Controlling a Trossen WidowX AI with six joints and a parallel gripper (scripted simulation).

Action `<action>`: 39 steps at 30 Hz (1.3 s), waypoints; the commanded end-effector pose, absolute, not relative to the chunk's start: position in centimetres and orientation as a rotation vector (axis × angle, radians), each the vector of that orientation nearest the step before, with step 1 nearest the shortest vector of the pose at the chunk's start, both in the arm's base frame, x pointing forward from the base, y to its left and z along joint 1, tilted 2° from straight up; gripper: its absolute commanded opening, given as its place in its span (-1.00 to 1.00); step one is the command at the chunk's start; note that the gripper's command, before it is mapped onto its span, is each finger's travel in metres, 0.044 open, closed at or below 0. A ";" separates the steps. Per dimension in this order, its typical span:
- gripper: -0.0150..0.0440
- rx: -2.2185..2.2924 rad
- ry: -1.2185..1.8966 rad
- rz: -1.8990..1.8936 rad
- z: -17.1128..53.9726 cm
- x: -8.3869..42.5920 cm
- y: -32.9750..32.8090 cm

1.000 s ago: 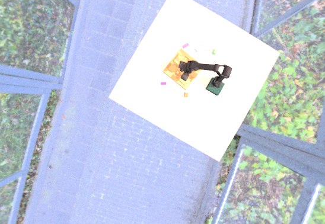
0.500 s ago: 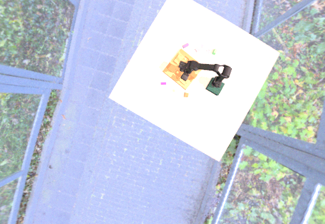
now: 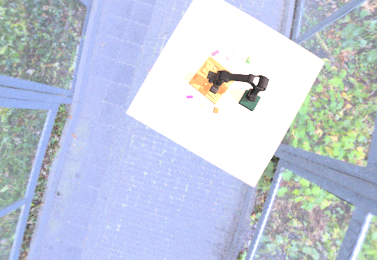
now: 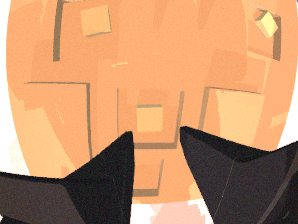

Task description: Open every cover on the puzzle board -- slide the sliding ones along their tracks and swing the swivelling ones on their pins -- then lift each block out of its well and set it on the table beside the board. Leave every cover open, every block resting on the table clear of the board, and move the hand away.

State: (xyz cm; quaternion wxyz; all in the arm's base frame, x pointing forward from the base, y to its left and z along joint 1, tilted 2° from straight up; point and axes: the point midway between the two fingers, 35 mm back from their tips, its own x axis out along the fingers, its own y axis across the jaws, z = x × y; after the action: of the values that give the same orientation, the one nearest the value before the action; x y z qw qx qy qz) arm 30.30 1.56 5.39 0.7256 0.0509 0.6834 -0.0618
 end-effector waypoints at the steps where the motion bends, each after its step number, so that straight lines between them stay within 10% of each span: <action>1: 0.00 0.113 1.510 -0.132 5.3 30.3 1.6; 39: 0.00 0.113 1.510 -0.132 3.1 30.4 1.8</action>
State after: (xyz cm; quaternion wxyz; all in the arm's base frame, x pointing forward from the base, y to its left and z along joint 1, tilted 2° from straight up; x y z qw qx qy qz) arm 30.54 1.71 3.44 0.7280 0.0498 0.6811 -0.0599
